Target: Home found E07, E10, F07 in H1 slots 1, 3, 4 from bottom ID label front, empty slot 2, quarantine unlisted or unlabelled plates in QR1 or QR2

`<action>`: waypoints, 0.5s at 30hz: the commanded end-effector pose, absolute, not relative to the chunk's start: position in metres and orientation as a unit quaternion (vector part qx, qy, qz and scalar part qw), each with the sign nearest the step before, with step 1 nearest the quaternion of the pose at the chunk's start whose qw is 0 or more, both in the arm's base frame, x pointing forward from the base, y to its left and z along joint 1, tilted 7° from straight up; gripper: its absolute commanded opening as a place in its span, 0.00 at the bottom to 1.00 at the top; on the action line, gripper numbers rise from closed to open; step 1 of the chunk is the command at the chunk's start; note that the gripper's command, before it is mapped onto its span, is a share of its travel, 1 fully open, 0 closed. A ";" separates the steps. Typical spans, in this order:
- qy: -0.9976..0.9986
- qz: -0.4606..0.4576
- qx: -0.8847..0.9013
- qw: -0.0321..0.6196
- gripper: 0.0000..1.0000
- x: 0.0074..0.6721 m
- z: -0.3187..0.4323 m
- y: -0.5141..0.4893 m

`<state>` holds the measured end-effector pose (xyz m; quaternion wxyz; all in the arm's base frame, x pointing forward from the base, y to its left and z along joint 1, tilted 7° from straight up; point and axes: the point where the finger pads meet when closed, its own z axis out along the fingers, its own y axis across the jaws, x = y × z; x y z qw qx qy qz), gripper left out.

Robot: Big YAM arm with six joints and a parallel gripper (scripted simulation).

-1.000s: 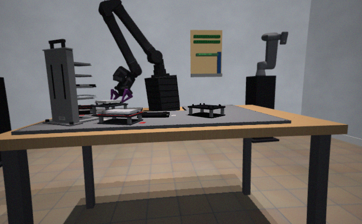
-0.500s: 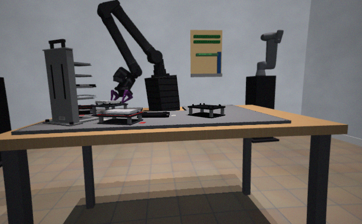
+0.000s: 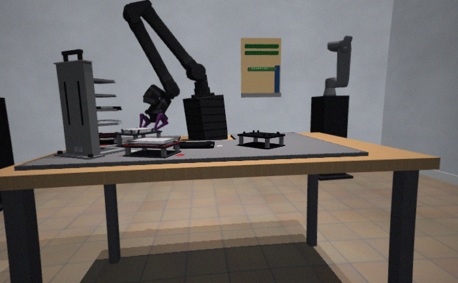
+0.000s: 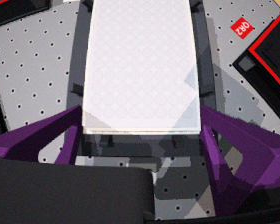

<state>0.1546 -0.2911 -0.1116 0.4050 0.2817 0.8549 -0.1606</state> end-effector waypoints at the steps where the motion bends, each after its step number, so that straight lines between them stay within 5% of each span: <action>1: 0.854 -0.162 0.281 0.407 0.93 0.155 -0.110 -0.291; 2: 0.854 -0.162 0.281 0.407 1.00 0.155 -0.110 -0.291; 15: 0.854 -0.162 0.281 0.407 1.00 0.155 -0.110 -0.291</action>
